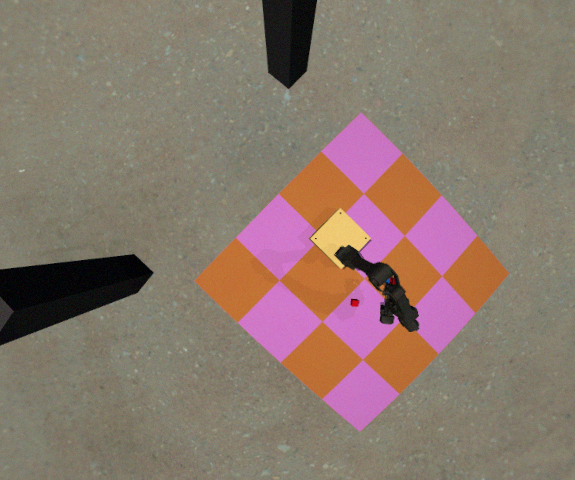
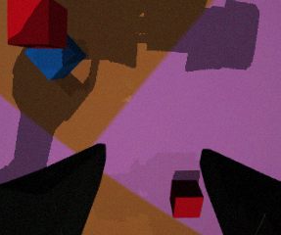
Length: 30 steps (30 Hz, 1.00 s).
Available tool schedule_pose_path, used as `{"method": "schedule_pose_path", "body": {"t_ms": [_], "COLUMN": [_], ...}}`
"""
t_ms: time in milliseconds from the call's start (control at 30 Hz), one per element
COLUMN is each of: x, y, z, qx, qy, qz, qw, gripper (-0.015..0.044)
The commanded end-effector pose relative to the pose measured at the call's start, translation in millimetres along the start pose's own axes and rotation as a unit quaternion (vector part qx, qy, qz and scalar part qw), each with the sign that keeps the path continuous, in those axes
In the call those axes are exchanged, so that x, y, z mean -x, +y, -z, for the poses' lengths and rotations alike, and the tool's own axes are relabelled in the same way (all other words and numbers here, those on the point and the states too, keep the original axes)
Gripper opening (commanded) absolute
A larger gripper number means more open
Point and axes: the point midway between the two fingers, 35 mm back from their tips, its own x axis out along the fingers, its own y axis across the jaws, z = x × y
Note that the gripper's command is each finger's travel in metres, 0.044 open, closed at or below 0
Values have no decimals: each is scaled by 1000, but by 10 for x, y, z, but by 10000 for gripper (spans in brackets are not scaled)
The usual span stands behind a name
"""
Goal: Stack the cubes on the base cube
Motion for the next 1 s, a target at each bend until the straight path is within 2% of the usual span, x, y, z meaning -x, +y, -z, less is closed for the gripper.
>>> {"method": "schedule_pose_path", "body": {"t_ms": [0,367,500,700,967], "x": [48,206,197,-342,-551], "y": [-143,-524,-540,-546,-540], "z": [231,1051,1103,1108,1115], "qx": [6,17,18,18,18], "qy": [4,6,6,6,6], "qz": [2,3,3,2,2], "qw": [1000,1000,1000,1000,1000], "gripper": [265,265,265,265,265]}}
